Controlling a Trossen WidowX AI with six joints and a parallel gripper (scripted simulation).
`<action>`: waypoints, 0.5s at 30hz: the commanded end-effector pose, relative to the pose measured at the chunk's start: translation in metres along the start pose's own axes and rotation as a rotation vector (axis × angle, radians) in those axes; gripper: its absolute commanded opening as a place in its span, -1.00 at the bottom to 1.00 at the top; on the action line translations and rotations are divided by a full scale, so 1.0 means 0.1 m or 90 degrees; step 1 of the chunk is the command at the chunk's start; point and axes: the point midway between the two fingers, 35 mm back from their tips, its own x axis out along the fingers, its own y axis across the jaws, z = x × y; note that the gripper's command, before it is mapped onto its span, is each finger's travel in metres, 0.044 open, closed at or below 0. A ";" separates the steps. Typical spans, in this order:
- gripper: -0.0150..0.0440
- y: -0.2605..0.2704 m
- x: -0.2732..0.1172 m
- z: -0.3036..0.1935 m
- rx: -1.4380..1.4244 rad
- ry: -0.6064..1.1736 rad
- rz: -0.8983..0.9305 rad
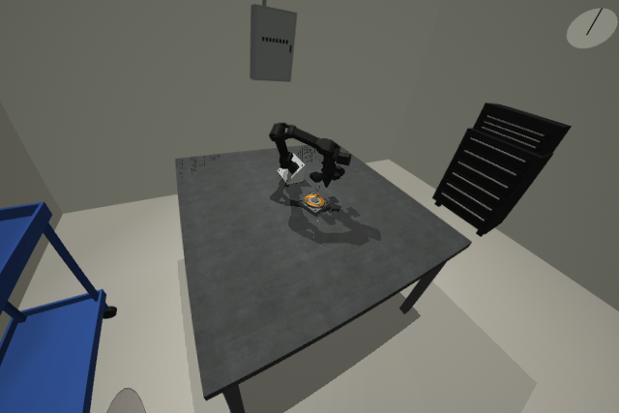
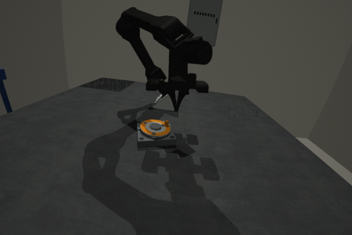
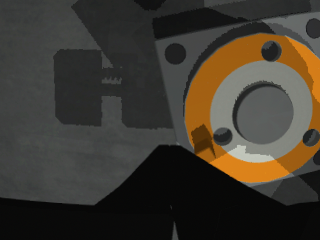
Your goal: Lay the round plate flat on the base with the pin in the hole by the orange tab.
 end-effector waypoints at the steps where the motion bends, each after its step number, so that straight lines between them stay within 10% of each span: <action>1: -0.49 -0.12 0.16 -0.06 0.031 0.029 -0.054; 15: -0.49 -0.16 0.52 -0.12 0.031 0.029 -0.055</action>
